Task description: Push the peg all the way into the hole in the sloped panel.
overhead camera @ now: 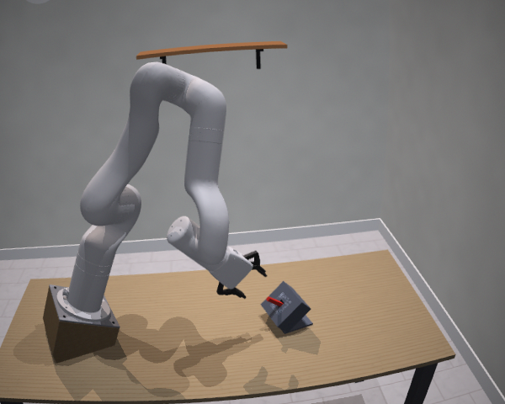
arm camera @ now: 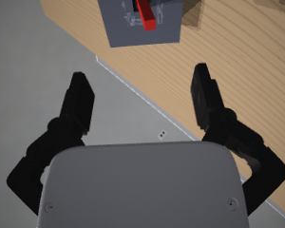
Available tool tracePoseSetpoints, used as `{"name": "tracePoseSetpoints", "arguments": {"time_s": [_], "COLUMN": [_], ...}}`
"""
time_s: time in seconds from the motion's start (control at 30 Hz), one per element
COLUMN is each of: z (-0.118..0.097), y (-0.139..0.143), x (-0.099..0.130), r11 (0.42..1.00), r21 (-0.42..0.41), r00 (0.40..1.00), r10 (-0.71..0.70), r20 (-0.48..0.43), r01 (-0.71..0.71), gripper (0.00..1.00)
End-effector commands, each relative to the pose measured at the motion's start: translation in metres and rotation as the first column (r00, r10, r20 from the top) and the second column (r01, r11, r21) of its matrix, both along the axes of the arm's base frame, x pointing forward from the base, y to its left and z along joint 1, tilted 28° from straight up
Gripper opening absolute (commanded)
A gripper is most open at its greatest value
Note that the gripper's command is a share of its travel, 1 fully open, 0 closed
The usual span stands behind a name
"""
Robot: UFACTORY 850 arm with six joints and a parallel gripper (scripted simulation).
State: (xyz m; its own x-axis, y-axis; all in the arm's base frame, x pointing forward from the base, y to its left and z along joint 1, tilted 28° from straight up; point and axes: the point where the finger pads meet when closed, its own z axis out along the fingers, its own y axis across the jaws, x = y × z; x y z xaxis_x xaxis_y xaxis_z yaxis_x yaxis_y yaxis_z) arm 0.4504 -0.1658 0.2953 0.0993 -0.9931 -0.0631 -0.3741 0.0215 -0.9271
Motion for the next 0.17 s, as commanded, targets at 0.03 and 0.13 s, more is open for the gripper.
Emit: {"name": "tracePoseSetpoints", "arguments": {"time_s": [0.03,0.13], "z": [0.0006,0.0006], "y": [-0.0003,-0.0003], "x": [0.0003,0.0003], "r11": [1.000,1.000], "r21": [-0.001,-0.001], "r00": [1.000,1.000], "r10": [0.000,0.000], "r20": [0.001,0.001], "r01": [0.000,0.000], "gripper": [1.00,1.00]}}
